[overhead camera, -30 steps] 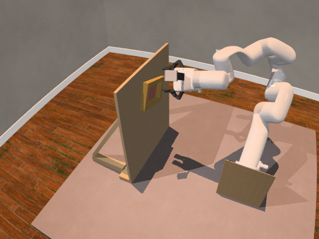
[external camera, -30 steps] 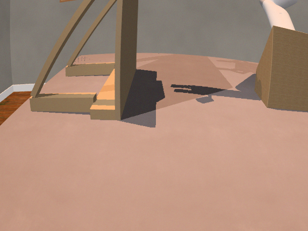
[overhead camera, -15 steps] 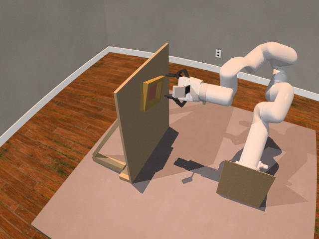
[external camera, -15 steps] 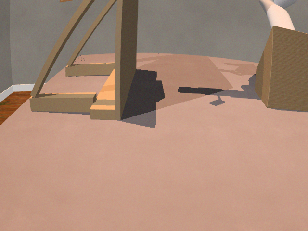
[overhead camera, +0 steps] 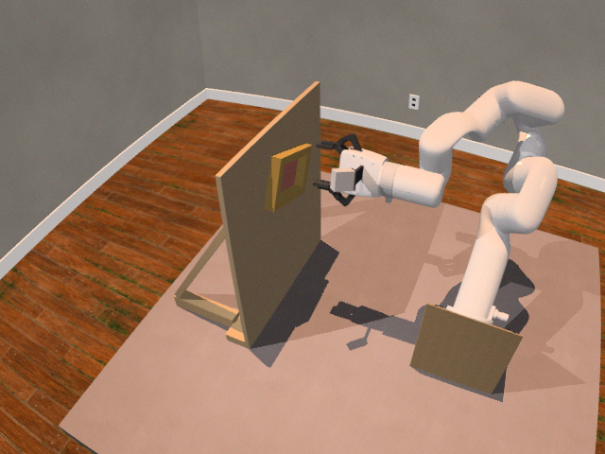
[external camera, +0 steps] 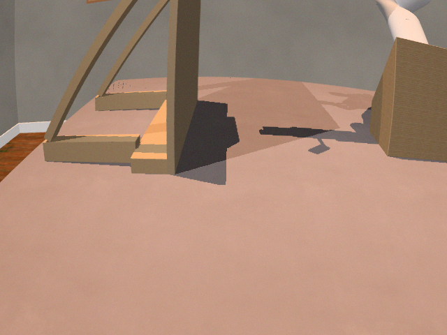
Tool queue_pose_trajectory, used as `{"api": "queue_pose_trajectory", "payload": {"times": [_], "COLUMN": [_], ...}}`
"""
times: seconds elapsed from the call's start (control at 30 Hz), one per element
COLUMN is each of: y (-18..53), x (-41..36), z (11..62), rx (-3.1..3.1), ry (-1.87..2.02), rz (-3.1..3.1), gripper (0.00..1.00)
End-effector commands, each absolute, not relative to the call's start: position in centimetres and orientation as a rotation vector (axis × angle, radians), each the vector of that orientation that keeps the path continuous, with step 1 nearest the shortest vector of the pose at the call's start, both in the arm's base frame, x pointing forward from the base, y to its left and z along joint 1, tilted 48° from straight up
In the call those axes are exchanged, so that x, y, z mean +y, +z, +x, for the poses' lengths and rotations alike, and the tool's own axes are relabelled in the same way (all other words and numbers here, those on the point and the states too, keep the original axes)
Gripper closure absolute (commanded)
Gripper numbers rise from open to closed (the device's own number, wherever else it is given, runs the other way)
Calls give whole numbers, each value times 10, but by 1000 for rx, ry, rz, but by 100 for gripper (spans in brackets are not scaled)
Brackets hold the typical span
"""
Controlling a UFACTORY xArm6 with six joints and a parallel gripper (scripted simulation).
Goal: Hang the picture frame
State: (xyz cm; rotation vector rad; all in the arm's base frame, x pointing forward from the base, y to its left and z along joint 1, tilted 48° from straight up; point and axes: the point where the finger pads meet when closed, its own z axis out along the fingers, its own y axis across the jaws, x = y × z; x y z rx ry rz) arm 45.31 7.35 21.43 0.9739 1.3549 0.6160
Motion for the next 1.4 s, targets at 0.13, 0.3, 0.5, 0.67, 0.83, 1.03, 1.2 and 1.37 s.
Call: {"api": "queue_pose_trajectory", "payload": {"times": [0.13,0.3,0.5,0.67,0.83,1.03,1.2,1.37], "y": [211,211,211,213,213,213,215,215], "x": [75,75,76,78,78,78,80,81], "z": [448,448,448,447,447,447,447,448], "rx": [1376,1377,1376,1365,1364,1363,1348,1344], "ry": [643,643,646,675,677,678,699,705], "rz": [924,923,923,924,924,924,934,937], "gripper": [0,0,0,0,0,0,0,0]}}
